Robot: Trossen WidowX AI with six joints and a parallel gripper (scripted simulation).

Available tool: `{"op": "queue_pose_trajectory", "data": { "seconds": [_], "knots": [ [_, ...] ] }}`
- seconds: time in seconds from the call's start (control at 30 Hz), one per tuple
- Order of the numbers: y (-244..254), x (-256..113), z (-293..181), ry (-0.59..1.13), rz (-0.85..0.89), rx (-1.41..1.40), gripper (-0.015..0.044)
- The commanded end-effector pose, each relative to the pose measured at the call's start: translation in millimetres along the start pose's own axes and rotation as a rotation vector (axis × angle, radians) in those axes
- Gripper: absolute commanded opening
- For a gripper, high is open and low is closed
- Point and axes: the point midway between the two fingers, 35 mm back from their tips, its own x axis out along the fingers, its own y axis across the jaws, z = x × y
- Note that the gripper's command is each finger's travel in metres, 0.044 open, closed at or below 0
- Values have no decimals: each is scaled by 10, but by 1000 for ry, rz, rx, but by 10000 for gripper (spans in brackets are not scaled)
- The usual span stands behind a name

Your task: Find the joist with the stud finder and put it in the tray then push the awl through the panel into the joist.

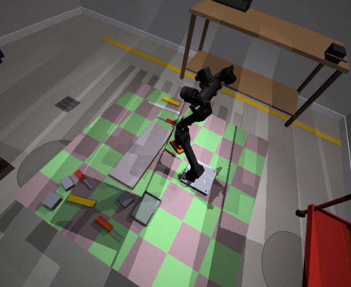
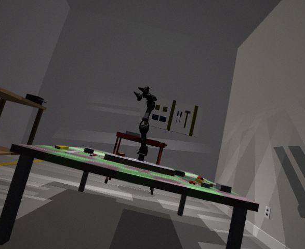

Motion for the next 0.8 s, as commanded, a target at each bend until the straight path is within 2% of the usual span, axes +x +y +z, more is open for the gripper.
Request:
{"op": "queue_pose_trajectory", "data": {
  "seconds": [0.0, 0.03, 0.23, 0.4, 0.57, 0.77],
  "knots": [
    [-16, 3, -13, 1, -5, 6, 426],
    [-63, 10, -52, 4, -21, 25, 440],
    [-557, 32, -557, 99, -218, 105, 440],
    [-973, -114, -1001, 212, -408, 106, 440],
    [-1383, -459, -1407, 331, -623, 90, 440],
    [-1765, -1080, -1740, 470, -891, 43, 440]
  ]
}}
